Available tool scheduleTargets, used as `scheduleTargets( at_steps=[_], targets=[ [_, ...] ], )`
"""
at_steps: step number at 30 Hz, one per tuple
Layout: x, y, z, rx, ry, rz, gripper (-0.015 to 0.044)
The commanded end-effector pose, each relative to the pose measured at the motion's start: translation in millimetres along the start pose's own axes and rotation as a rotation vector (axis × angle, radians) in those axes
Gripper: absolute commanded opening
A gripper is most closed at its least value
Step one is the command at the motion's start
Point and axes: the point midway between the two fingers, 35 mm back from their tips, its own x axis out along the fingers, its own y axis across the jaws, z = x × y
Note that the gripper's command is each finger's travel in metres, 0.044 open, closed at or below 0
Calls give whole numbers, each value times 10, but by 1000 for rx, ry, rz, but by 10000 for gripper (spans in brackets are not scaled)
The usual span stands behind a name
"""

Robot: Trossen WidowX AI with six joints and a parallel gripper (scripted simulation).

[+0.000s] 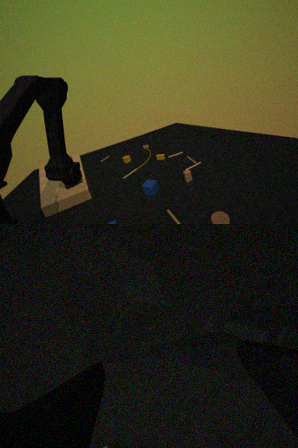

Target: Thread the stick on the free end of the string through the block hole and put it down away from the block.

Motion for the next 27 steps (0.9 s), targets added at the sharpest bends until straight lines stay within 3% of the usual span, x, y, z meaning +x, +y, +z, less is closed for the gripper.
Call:
scheduleTargets(
  at_steps=[1,13,21,27],
  targets=[
    [107,318,-355,-187,84,54,440],
    [212,792,-1855,-777,375,228,440],
    [185,559,-2867,-1268,549,301,440],
    [135,126,-3626,-1699,704,343,440]
  ],
)
